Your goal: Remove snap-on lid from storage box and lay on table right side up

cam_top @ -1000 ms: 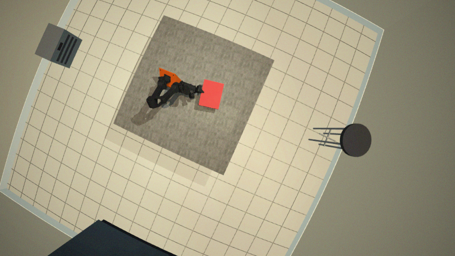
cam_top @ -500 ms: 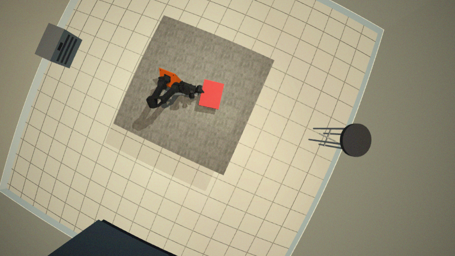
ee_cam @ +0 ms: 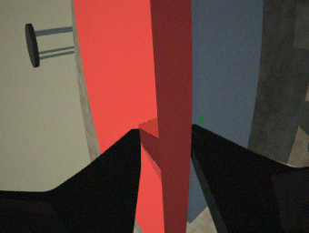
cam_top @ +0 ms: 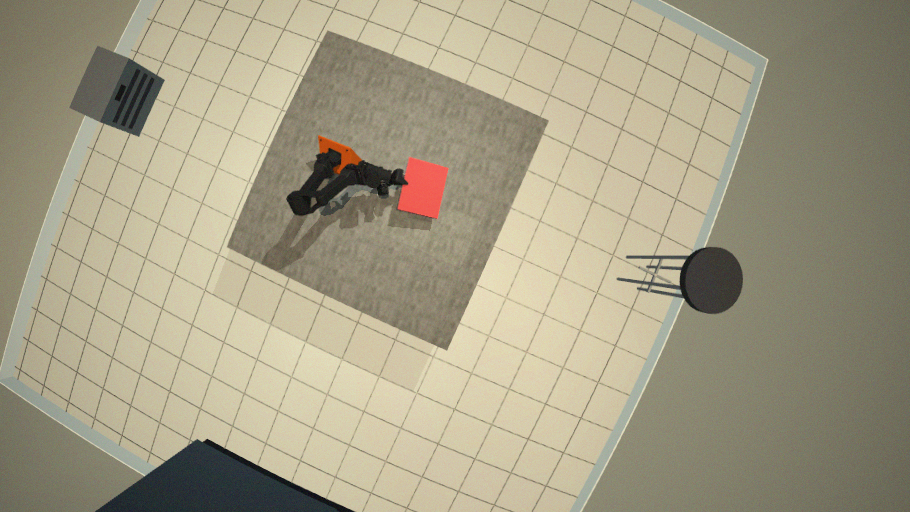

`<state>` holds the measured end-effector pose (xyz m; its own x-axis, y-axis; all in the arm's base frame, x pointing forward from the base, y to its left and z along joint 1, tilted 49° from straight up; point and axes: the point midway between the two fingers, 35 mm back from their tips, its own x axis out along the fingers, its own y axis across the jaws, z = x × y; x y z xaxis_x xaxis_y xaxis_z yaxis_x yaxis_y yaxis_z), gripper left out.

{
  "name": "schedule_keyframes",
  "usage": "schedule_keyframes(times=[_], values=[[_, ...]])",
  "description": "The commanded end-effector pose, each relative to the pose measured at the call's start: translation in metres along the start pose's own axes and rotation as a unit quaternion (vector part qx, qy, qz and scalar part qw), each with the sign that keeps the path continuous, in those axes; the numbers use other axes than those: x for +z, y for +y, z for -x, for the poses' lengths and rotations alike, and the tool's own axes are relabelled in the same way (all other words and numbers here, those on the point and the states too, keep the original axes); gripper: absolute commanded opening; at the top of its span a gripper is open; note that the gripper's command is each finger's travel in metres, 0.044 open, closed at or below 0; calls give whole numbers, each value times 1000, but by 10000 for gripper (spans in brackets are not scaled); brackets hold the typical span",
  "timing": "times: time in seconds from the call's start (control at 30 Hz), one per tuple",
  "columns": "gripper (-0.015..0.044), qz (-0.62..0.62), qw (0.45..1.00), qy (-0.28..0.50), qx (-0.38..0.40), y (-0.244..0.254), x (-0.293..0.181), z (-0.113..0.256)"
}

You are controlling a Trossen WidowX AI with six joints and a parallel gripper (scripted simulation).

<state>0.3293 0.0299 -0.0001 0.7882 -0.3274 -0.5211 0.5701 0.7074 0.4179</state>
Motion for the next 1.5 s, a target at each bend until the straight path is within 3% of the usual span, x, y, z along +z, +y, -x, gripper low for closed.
schedule_keyframes(times=[0.0,1.47], values=[[0,-1,1000,-1,1,7,1,3],[0,-3,1000,0,2,73,1,16]])
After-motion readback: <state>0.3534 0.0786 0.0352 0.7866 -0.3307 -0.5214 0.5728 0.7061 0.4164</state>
